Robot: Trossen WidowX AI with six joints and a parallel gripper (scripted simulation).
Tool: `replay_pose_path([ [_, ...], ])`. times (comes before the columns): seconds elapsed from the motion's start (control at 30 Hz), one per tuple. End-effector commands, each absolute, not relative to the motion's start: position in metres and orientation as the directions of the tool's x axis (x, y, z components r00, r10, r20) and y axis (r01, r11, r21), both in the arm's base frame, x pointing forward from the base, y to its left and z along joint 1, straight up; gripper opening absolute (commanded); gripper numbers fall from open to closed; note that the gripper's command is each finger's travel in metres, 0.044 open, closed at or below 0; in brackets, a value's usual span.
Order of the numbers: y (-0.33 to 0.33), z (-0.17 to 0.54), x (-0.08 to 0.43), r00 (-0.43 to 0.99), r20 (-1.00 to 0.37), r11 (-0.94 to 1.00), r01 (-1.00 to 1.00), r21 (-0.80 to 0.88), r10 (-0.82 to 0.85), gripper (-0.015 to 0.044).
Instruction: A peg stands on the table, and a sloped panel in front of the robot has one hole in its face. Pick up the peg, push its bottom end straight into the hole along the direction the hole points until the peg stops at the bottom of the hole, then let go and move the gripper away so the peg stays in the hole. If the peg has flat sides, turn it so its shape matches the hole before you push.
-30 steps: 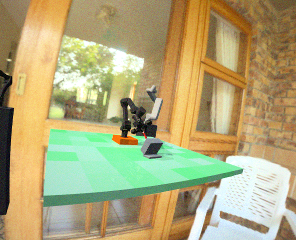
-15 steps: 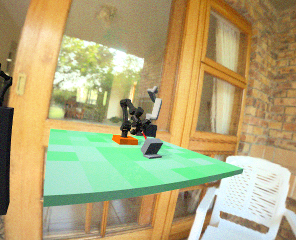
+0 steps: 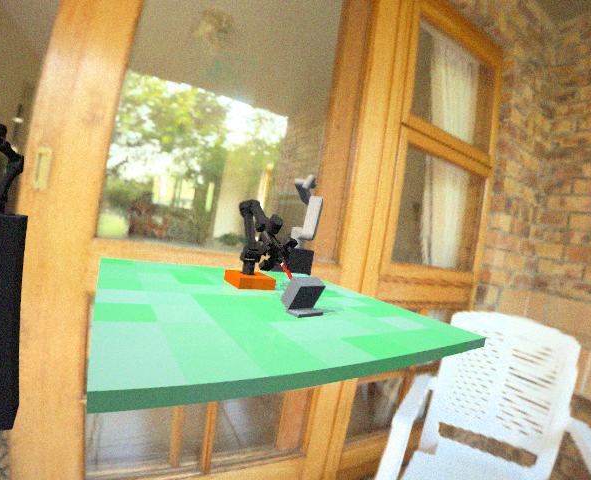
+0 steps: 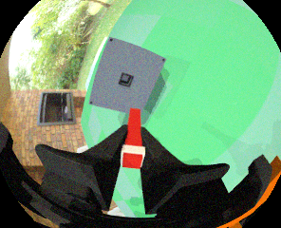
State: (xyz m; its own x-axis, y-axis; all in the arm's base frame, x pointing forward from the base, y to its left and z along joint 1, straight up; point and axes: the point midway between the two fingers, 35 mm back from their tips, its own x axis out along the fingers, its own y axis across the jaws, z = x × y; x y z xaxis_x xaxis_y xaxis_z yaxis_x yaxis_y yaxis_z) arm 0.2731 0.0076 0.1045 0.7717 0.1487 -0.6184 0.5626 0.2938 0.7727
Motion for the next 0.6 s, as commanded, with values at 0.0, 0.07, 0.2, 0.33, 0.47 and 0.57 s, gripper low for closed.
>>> replay_pose_path([
  [0.0, 0.0061, 0.1053, 0.2717, 0.789, -0.597, 0.265, 0.55, 0.792, 0.148, 0.0],
  [0.07, 0.0052, 0.1053, 0.2711, 0.795, -0.589, 0.254, 0.545, 0.799, 0.146, 0.0],
  [0.2, 0.0035, 0.1054, 0.27, 0.808, -0.572, 0.232, 0.535, 0.812, 0.142, 0.0],
  [0.33, 0.0029, 0.1051, 0.2705, 0.812, -0.566, 0.225, 0.531, 0.817, 0.14, 0.0],
  [0.47, 0.0024, 0.1044, 0.2733, 0.817, -0.559, 0.217, 0.526, 0.822, 0.138, 0.0],
  [0.57, 0.0019, 0.1036, 0.2757, 0.822, -0.553, 0.21, 0.522, 0.827, 0.137, 0.0],
])
